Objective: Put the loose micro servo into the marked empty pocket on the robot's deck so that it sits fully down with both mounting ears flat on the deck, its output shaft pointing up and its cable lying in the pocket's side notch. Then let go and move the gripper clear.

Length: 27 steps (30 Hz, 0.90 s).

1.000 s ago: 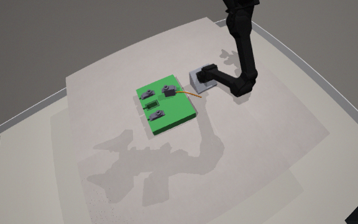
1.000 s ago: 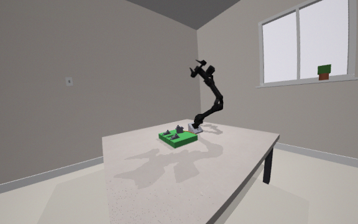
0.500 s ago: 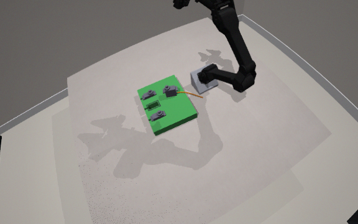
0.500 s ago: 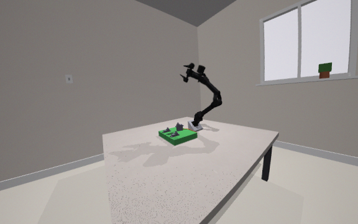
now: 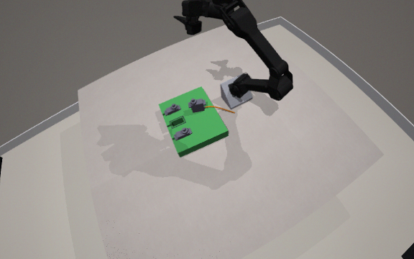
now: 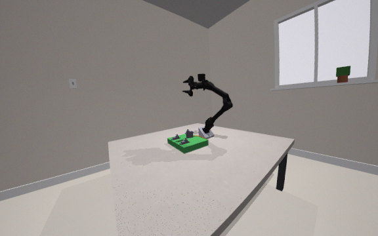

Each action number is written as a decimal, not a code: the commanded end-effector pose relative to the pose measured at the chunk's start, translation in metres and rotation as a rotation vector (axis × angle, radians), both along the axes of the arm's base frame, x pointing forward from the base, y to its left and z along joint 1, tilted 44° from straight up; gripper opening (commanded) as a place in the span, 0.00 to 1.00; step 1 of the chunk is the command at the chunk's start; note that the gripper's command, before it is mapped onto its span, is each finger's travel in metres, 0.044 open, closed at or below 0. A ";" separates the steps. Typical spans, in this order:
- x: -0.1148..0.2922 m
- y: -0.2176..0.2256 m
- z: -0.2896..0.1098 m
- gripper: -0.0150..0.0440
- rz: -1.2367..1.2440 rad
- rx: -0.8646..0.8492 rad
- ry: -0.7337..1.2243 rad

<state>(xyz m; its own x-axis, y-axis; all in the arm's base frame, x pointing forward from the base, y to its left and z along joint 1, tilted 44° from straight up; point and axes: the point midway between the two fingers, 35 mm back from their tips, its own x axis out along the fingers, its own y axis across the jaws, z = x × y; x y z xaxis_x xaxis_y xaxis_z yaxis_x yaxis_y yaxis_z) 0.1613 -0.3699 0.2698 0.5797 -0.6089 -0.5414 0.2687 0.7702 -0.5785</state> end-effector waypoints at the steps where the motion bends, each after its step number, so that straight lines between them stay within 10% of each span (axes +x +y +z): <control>1: 0.016 0.014 -0.027 1.00 0.032 0.130 0.001; 27: 0.066 0.162 -0.163 1.00 0.114 0.972 0.234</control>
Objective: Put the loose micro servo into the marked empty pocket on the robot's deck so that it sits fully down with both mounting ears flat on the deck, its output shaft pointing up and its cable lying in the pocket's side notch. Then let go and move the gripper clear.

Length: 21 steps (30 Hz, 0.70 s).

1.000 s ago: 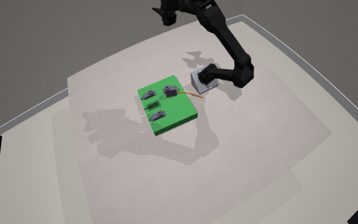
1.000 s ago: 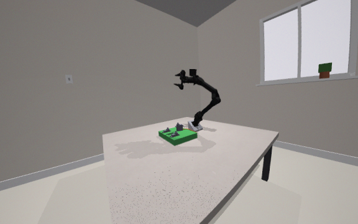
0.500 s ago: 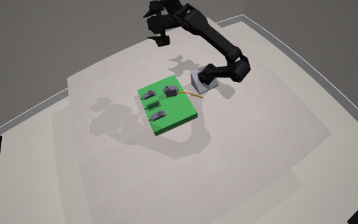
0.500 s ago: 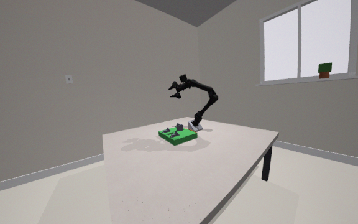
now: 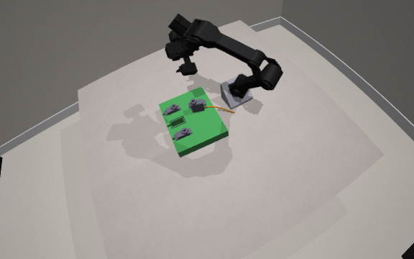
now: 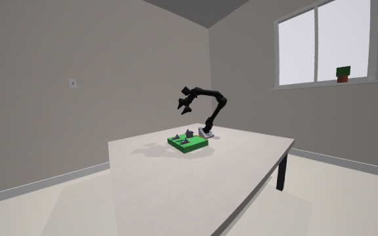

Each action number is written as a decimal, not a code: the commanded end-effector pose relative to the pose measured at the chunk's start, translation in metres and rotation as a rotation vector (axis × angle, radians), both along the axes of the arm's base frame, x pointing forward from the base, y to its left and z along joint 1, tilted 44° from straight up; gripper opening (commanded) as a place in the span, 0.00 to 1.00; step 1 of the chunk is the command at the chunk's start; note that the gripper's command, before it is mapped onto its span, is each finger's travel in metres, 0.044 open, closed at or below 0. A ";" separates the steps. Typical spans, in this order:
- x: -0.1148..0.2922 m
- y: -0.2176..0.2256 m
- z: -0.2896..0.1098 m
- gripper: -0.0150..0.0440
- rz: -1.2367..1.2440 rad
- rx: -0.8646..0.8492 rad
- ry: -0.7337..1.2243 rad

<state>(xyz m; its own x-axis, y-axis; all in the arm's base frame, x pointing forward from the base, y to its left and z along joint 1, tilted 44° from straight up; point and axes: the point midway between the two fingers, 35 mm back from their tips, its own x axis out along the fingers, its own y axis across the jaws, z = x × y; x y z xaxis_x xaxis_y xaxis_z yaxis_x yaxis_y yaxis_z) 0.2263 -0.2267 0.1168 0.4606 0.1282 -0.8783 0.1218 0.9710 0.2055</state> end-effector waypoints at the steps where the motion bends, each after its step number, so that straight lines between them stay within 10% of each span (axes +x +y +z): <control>1: 0.001 0.026 -0.013 1.00 0.012 0.118 0.059; 21: -0.024 0.151 -0.039 1.00 0.044 0.613 0.490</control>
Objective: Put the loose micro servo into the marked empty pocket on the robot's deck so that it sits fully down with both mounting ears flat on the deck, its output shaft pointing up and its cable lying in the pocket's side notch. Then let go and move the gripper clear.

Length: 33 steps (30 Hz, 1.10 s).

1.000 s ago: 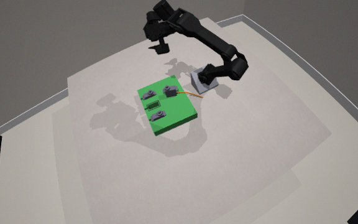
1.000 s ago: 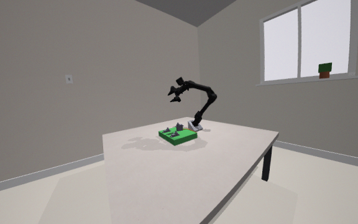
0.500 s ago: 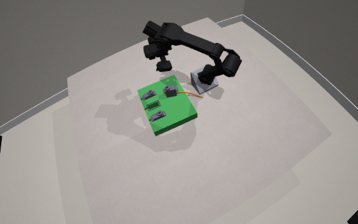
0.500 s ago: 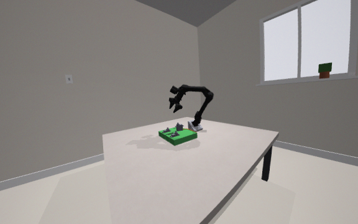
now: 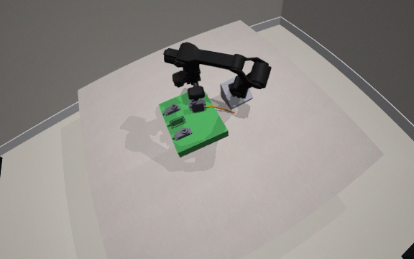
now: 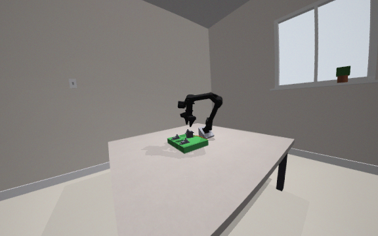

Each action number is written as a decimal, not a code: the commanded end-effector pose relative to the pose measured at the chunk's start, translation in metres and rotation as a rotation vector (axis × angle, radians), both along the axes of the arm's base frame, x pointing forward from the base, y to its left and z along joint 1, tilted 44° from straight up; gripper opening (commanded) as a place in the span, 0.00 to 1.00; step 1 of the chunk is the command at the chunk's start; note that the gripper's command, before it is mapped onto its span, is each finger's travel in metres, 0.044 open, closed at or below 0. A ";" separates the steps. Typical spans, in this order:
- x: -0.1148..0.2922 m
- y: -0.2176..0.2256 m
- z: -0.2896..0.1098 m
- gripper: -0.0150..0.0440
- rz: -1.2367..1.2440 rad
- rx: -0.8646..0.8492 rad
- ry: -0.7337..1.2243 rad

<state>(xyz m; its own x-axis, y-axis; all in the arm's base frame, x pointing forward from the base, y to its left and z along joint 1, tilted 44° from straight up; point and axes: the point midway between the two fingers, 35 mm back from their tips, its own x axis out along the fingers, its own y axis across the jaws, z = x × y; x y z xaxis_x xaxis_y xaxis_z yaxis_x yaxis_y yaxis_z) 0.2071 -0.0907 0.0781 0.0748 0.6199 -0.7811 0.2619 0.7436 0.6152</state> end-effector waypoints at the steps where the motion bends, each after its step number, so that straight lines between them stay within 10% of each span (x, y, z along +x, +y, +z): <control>1: -0.006 0.019 0.000 1.00 0.005 0.073 0.084; 33: -0.008 0.053 -0.033 0.96 0.007 0.085 0.098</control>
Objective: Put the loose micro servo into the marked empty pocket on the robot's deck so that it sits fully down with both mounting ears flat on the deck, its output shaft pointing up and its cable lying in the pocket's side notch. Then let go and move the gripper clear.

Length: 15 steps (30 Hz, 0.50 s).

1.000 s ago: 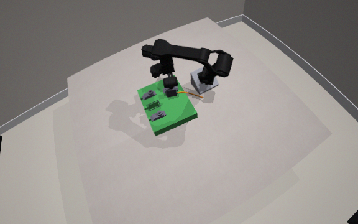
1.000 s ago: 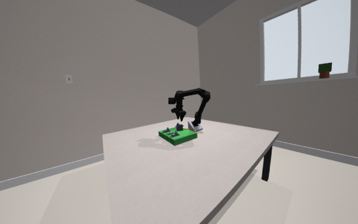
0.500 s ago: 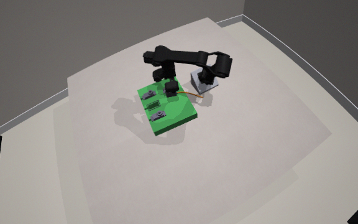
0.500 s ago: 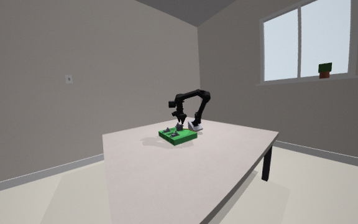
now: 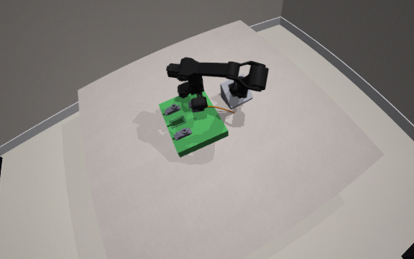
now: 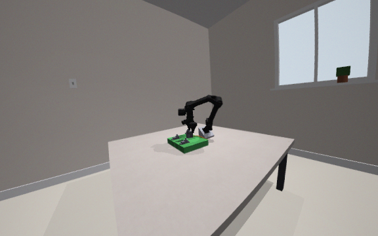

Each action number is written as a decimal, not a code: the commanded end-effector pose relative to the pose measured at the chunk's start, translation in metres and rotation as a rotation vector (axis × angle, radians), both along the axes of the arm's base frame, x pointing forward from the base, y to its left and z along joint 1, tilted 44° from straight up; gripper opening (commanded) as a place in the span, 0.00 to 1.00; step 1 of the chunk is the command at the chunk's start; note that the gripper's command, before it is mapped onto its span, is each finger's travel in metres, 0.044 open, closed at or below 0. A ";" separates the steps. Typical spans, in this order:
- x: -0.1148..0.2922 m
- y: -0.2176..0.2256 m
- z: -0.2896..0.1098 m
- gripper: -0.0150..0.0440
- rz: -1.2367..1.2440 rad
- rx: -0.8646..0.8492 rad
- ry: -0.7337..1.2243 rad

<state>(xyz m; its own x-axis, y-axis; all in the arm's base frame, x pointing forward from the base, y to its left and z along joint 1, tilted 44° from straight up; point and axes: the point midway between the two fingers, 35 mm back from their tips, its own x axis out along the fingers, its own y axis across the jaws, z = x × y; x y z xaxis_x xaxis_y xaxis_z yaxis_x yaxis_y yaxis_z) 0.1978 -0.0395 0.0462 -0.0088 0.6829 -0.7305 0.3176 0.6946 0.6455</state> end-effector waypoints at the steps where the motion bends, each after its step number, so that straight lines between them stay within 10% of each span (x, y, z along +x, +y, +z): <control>1: 0.001 0.002 -0.001 0.91 -0.004 0.002 -0.003; 15: 0.001 0.002 -0.001 0.42 -0.004 0.002 -0.003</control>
<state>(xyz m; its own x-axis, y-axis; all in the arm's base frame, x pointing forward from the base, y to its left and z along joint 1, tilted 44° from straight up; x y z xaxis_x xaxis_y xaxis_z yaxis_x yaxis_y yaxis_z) 0.1979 -0.0378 0.0450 -0.0083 0.6840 -0.7295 0.3168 0.6937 0.6468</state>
